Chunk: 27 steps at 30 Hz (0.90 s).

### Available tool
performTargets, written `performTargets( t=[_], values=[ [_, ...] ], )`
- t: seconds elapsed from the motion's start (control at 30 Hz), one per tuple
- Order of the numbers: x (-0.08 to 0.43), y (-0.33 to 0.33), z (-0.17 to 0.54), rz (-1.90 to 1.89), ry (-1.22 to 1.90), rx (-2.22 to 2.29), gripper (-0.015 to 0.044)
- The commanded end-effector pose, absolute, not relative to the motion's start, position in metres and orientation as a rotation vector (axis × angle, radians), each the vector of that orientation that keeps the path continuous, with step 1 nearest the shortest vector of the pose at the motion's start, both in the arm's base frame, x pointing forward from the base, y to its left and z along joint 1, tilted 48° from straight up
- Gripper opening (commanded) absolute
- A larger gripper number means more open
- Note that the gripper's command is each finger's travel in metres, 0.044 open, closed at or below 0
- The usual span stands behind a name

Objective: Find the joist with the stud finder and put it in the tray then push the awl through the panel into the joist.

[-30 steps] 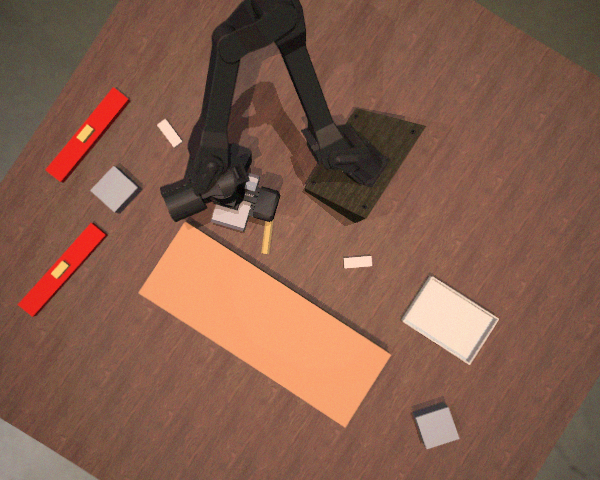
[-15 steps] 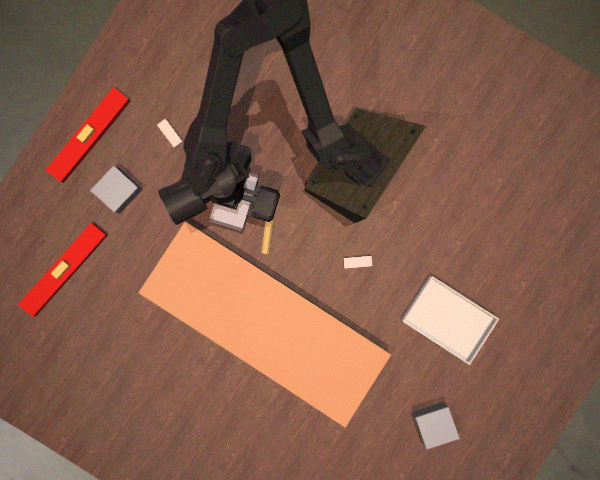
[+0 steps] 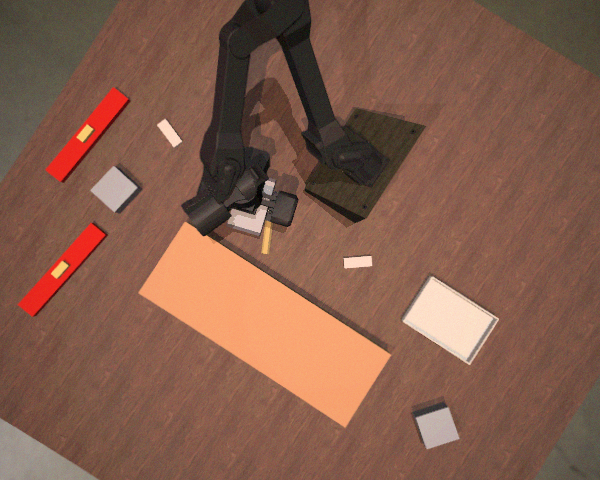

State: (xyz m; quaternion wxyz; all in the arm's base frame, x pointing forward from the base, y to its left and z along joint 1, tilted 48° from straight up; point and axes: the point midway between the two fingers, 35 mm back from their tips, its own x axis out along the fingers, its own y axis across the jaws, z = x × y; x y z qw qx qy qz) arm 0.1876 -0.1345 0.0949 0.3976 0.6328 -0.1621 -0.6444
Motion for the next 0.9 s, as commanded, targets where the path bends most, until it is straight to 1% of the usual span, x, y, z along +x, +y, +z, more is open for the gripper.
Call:
performTargets(
  t=[0.0, 0.87],
  values=[
    [0.1881, -0.1346, 0.0954, -1.647, -0.399, 1.613, 0.0000],
    [0.1907, -0.1402, 0.0993, -1.784, -0.263, 1.693, 0.0000]
  ],
)
